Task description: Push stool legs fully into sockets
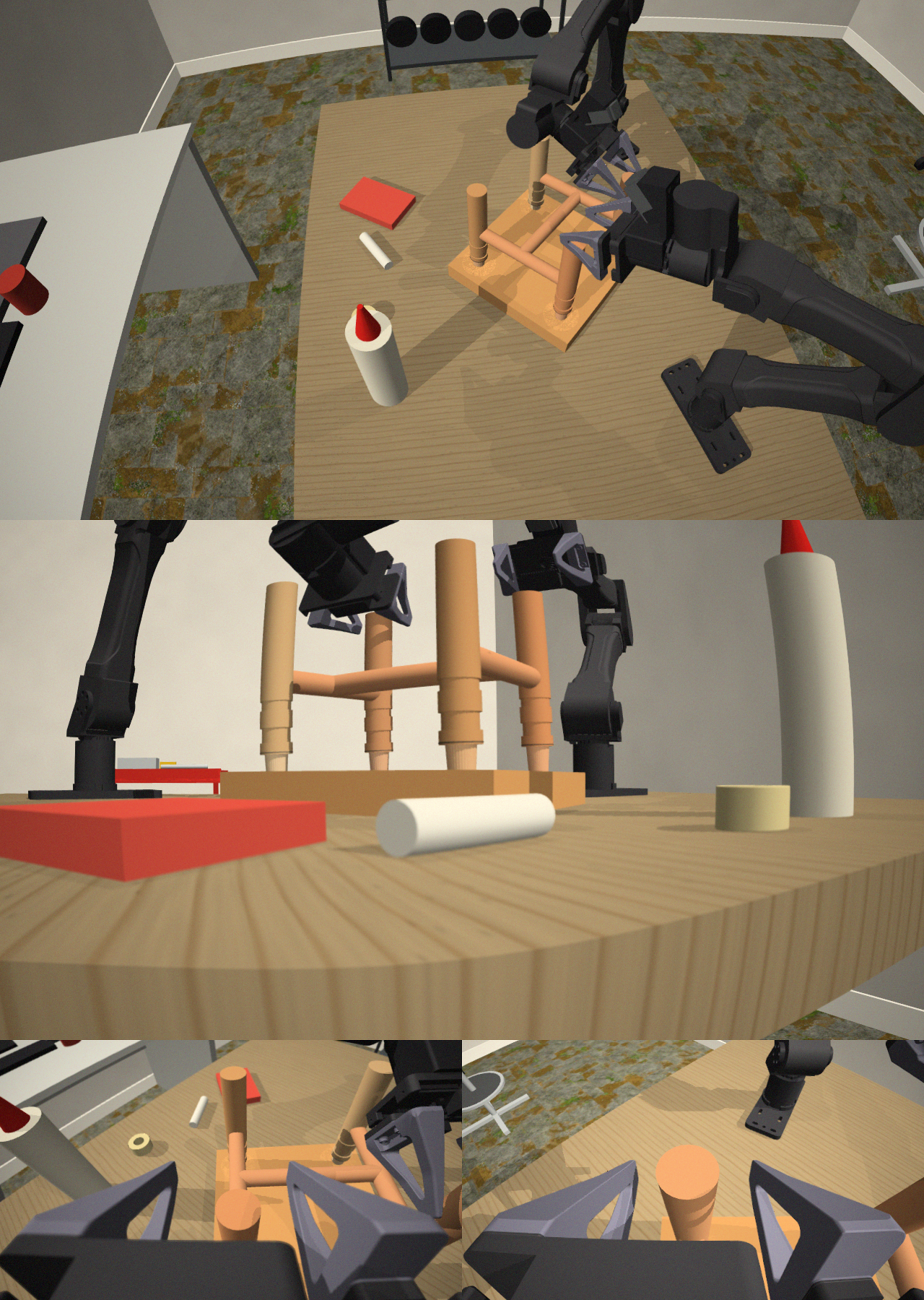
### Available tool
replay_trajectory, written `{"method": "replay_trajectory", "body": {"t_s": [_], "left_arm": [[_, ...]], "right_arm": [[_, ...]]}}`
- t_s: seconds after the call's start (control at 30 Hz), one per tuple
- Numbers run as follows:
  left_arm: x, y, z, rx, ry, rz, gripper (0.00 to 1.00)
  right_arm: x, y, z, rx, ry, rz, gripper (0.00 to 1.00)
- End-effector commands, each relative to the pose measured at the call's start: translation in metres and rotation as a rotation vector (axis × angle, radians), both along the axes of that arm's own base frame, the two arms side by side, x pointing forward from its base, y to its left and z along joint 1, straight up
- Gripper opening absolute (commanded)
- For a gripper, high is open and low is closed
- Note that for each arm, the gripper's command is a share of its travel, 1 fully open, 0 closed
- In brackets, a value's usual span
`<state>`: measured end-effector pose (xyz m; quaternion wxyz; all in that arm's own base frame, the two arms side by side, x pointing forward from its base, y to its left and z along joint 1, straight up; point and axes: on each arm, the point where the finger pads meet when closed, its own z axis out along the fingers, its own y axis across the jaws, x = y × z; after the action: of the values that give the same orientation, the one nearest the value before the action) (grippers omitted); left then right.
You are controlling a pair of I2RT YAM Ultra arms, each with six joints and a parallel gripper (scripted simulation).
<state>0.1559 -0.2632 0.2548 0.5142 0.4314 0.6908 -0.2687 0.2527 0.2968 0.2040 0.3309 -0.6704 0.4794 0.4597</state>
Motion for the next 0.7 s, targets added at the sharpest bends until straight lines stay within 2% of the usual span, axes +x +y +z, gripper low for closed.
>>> {"method": "replay_trajectory", "body": {"t_s": [0.0,0.1,0.13,0.37,0.47,0.53,0.67], "left_arm": [[0.000,0.003,0.024,-0.049,-0.036,0.005,0.69],[0.000,0.003,0.024,-0.049,-0.036,0.005,0.69],[0.000,0.003,0.024,-0.049,-0.036,0.005,0.69],[0.000,0.003,0.024,-0.049,-0.036,0.005,0.69],[0.000,0.003,0.024,-0.049,-0.036,0.005,0.69],[0.000,0.003,0.024,-0.049,-0.036,0.005,0.69],[0.000,0.003,0.024,-0.049,-0.036,0.005,0.69]], "right_arm": [[0.002,-0.001,0.027,0.041,-0.041,0.000,0.69],[0.002,-0.001,0.017,0.028,-0.012,0.000,0.69],[-0.004,-0.003,0.033,0.024,-0.004,0.000,0.69],[-0.002,-0.002,0.050,0.002,0.039,0.005,0.69],[0.003,0.000,0.051,0.018,0.005,0.004,0.69],[-0.003,-0.003,0.067,0.036,-0.038,0.003,0.69],[0.001,-0.004,0.060,0.030,-0.025,-0.002,0.69]]}}
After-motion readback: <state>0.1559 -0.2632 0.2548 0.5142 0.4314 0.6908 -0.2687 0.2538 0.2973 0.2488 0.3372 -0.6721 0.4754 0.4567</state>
